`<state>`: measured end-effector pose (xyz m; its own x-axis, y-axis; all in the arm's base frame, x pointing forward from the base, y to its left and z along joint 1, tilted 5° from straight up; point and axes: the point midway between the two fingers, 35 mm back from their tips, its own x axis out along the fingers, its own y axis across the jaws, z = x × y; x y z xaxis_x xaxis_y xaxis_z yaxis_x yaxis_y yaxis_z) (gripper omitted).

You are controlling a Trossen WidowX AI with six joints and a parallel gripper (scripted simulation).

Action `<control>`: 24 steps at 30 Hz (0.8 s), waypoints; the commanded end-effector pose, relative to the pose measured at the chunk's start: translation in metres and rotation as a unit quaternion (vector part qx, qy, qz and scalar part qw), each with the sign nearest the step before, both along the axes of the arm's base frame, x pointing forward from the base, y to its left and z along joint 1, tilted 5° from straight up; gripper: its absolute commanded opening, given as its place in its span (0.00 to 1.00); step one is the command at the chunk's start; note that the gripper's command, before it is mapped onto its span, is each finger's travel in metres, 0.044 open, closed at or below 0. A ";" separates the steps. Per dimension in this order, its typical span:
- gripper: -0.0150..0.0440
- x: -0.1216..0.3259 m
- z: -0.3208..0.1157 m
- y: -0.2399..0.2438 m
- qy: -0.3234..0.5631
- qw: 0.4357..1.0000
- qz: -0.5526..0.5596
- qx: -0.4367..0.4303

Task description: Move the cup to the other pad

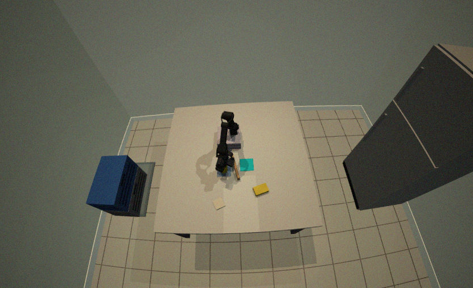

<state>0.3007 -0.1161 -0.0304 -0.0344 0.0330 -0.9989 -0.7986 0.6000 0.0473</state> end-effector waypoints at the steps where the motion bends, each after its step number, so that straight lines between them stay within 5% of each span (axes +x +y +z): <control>1: 0.25 0.001 0.003 0.000 0.000 1.000 0.000 0.000; 15: 0.25 0.000 0.064 -0.002 0.000 1.000 0.000 0.002; 24: 0.25 0.000 0.063 -0.002 0.001 1.000 -0.002 0.000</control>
<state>0.3002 -0.1185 0.0334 -0.0369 0.0344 -0.9987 -0.7955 0.6039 0.0502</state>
